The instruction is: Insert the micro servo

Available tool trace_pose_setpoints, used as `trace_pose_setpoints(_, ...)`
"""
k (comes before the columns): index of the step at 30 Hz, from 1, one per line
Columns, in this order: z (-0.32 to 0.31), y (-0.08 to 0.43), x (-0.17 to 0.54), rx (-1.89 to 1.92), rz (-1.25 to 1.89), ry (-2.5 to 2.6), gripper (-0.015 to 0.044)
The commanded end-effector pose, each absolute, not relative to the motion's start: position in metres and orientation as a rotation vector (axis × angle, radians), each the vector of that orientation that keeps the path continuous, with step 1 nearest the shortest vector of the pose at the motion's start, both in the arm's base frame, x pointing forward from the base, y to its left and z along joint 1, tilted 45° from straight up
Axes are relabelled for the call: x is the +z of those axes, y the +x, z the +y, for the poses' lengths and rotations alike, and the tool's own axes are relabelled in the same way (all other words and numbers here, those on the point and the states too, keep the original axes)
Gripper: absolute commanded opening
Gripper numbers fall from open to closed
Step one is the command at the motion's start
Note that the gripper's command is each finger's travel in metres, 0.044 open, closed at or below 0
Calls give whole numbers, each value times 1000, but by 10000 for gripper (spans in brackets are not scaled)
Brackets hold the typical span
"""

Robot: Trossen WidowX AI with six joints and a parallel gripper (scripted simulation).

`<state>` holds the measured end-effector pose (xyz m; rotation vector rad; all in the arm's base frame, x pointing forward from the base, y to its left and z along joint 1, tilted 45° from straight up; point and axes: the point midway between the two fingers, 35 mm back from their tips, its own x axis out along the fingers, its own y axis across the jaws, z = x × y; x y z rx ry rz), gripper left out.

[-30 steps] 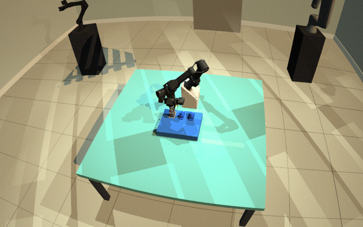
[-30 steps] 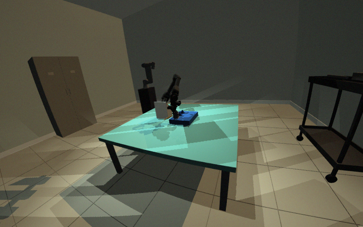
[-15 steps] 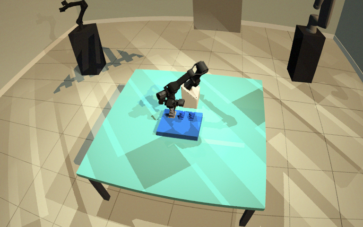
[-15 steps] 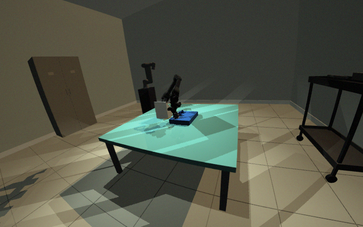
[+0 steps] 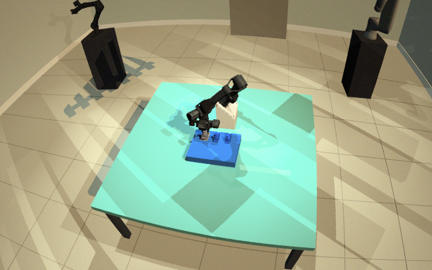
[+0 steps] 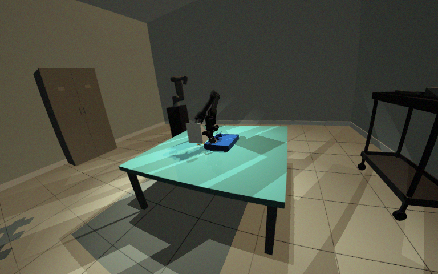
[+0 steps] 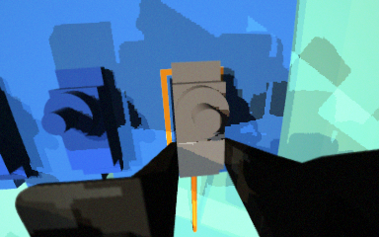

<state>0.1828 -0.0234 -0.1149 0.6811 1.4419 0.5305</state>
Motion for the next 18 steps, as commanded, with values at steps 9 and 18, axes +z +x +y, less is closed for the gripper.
trace_pose_setpoints(9,-15,184,-123,527,1437,687,0)
trace_pose_setpoints(18,-13,183,-125,527,1437,687,105)
